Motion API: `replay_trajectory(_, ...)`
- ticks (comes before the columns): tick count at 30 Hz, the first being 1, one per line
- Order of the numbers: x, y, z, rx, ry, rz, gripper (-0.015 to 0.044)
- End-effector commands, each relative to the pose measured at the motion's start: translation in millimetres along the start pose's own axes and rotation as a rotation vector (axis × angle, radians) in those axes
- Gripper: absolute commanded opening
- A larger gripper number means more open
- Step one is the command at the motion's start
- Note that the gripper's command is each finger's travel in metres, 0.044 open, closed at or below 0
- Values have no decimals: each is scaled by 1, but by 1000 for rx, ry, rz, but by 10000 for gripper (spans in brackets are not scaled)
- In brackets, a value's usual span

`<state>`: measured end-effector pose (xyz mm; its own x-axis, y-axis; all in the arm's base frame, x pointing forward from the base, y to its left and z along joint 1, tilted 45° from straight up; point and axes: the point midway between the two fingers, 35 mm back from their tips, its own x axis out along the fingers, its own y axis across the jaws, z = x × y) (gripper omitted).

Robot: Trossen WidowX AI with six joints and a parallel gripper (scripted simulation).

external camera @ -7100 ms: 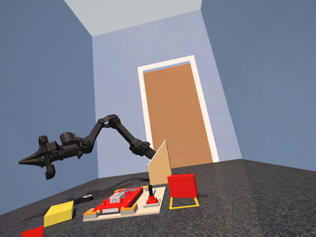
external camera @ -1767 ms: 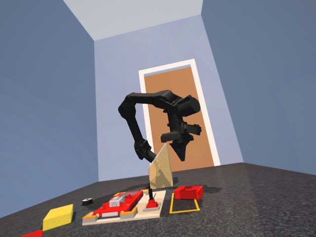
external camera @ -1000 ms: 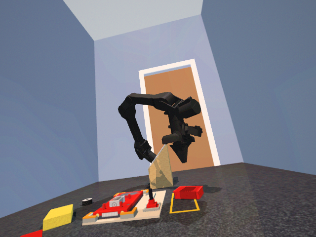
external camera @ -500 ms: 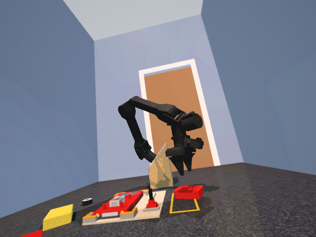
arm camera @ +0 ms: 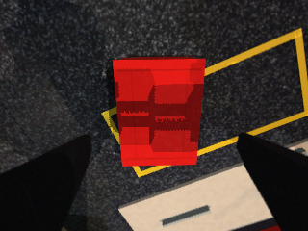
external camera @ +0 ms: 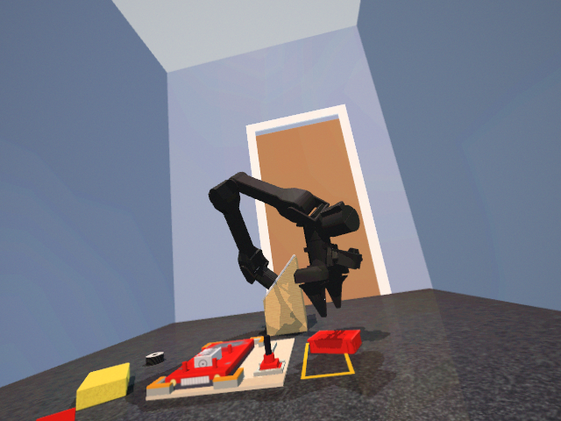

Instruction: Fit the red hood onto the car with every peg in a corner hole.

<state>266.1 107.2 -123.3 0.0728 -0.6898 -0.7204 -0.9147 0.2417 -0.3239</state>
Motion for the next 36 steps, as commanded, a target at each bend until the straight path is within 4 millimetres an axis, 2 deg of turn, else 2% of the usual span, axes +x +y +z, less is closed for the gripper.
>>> replay_trajectory(1, 6, 2, -2, -9, 10, -1, 440)
replay_trajectory(36, 32, 1, -4, -9, 12, -2, 440)
